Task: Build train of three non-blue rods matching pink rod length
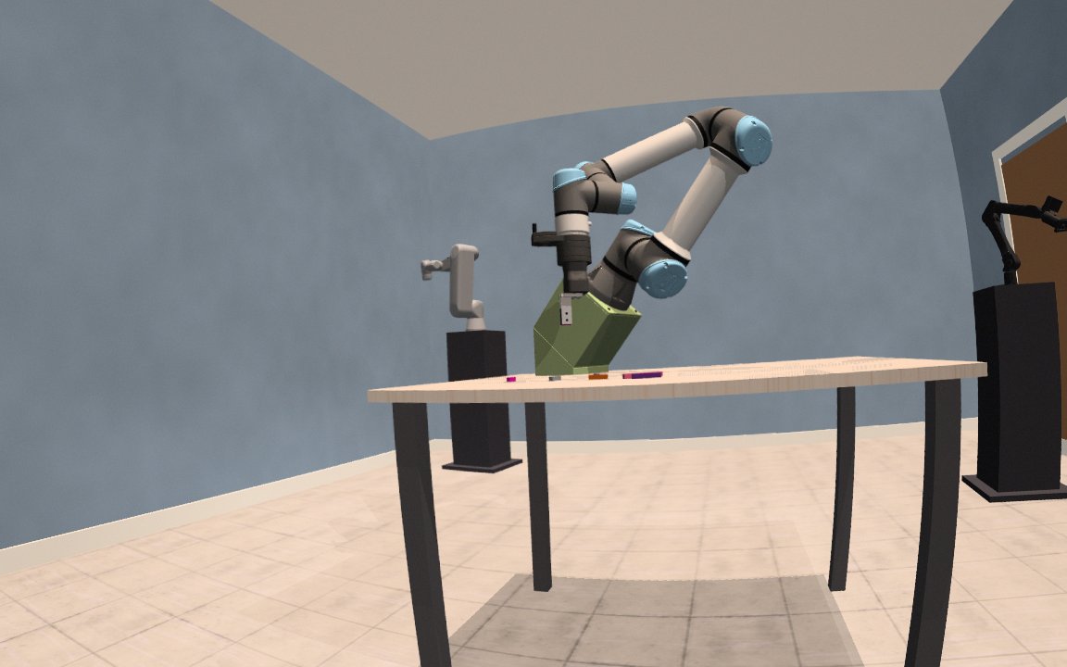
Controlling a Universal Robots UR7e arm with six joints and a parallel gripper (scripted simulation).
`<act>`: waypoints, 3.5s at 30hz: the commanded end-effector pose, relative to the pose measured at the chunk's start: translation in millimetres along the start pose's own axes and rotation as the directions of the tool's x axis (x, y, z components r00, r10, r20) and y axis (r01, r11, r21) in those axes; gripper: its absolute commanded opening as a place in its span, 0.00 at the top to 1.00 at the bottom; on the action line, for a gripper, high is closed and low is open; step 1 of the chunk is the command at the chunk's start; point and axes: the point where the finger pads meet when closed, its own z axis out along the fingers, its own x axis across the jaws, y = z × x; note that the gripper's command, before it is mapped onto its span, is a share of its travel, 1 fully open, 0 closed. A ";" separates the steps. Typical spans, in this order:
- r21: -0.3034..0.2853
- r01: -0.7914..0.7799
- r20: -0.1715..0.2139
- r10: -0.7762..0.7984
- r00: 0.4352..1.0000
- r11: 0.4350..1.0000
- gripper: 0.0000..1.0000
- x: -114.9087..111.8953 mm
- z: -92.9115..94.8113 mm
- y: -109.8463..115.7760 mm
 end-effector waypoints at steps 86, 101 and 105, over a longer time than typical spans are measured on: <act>0.001 -0.037 0.001 0.037 0.999 0.999 0.76 9.0 105.1 -104.1; 0.001 -0.037 0.001 0.037 0.999 0.999 0.76 9.0 105.1 -104.1; 0.001 -0.037 0.001 0.037 0.999 0.999 0.76 9.0 105.1 -104.1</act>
